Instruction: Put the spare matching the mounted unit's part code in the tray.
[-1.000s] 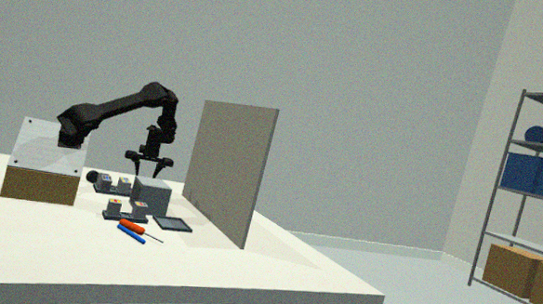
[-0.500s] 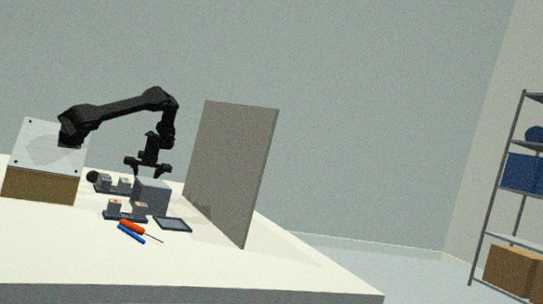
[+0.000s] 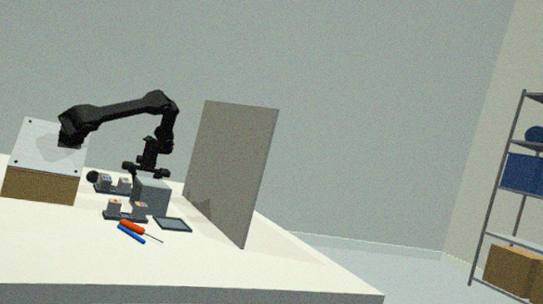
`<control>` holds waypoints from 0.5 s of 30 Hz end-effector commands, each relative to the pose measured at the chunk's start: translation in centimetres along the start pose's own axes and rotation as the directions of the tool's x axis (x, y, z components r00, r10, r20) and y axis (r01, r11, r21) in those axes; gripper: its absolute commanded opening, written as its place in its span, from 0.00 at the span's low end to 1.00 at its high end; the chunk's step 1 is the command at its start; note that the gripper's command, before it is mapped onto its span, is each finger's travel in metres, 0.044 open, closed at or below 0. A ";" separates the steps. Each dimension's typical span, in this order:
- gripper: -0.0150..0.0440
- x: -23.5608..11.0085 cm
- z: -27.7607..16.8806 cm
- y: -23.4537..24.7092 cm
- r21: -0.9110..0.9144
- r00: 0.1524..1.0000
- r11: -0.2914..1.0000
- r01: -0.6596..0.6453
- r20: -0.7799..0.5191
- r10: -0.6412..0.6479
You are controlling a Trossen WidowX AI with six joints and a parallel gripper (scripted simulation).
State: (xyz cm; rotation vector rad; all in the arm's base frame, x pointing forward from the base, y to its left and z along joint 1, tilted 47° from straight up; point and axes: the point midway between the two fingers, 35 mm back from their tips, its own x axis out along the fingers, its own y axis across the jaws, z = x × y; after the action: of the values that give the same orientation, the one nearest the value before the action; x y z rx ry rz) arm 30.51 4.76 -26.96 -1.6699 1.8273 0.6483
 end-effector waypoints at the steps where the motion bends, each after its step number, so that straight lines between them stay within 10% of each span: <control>1: 0.76 0.1 0.0 0.0 -0.005 1.000 1.000 0.003 -0.002 -0.003; 15: 0.41 0.0 0.0 0.0 0.000 1.000 1.000 0.000 0.000 0.000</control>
State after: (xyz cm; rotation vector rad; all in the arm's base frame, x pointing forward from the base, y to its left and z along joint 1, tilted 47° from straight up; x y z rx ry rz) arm 30.49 4.72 -26.99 -1.6701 1.8276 0.6485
